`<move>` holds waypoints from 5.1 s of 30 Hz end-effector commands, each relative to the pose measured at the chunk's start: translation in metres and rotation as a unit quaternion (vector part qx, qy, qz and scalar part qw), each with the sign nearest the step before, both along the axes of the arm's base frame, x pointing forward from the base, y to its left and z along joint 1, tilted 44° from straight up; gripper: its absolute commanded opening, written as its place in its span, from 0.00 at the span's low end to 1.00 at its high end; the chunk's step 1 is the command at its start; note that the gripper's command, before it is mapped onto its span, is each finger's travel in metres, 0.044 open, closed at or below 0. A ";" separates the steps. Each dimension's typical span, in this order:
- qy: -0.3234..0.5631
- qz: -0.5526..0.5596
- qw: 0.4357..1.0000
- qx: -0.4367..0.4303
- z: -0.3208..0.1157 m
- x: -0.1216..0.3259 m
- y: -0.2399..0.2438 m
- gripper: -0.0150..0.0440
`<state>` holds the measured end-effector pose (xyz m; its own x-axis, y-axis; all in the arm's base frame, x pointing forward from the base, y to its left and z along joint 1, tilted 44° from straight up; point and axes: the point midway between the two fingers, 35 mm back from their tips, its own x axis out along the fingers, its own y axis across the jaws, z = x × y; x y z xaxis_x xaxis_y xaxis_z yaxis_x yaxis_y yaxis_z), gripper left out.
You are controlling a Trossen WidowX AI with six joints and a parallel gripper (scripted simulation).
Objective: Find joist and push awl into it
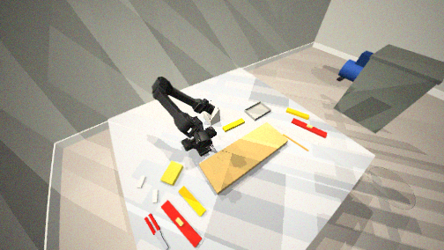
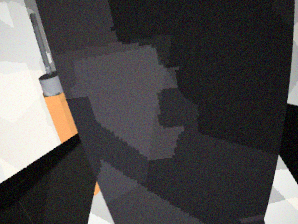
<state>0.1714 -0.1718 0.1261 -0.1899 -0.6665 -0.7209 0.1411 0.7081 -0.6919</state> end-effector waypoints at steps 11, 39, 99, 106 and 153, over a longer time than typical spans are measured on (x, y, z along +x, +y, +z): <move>-0.003 0.000 1.000 -0.002 0.017 0.003 0.014 0.25; -0.003 -0.004 0.999 0.036 -0.011 0.008 0.042 0.25; -0.033 0.000 0.974 0.224 -0.004 0.005 0.030 0.25; -0.039 0.002 0.969 0.246 -0.003 0.005 0.029 0.25; -0.069 0.008 0.916 0.394 -0.001 0.004 0.020 0.25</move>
<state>0.1742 -0.1524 0.1243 -0.0670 0.0413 -0.9969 0.1804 0.9832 0.0287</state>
